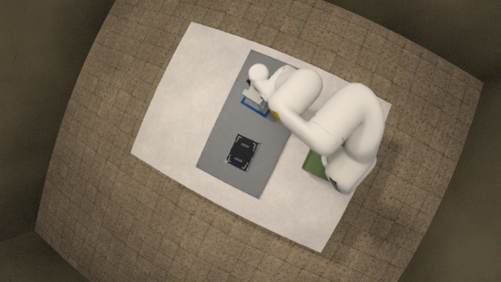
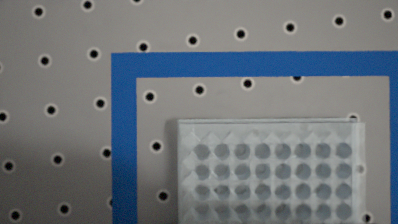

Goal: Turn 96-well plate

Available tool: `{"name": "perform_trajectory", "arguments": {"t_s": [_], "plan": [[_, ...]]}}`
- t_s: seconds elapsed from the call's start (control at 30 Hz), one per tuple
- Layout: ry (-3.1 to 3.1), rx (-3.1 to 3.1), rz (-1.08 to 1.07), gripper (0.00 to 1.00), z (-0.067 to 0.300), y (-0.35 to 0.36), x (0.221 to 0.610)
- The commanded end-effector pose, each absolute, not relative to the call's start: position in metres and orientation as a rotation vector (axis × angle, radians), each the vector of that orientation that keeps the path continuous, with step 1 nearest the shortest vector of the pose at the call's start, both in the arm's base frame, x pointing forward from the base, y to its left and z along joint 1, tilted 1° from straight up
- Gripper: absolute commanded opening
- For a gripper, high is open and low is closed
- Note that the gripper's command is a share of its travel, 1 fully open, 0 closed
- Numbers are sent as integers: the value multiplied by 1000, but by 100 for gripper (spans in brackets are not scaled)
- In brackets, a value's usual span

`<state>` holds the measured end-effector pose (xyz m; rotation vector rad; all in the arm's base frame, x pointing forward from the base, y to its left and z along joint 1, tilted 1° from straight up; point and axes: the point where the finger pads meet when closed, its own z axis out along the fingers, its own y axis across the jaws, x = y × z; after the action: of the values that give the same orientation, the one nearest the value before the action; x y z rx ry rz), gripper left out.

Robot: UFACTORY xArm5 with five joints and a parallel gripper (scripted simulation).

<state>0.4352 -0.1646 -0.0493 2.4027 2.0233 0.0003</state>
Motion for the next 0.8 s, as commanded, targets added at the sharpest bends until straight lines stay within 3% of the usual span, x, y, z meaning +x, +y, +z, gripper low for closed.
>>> {"name": "perform_trajectory", "arguments": {"t_s": [0.0, 0.57, 0.6, 0.77], "plan": [[2018, 2396, -12, 0, -48, -165, 437], [2018, 2396, -12, 0, -51, -165, 437], [2018, 2396, -12, 100, -51, -165, 437], [2018, 2396, -12, 100, -51, -165, 437]]}}
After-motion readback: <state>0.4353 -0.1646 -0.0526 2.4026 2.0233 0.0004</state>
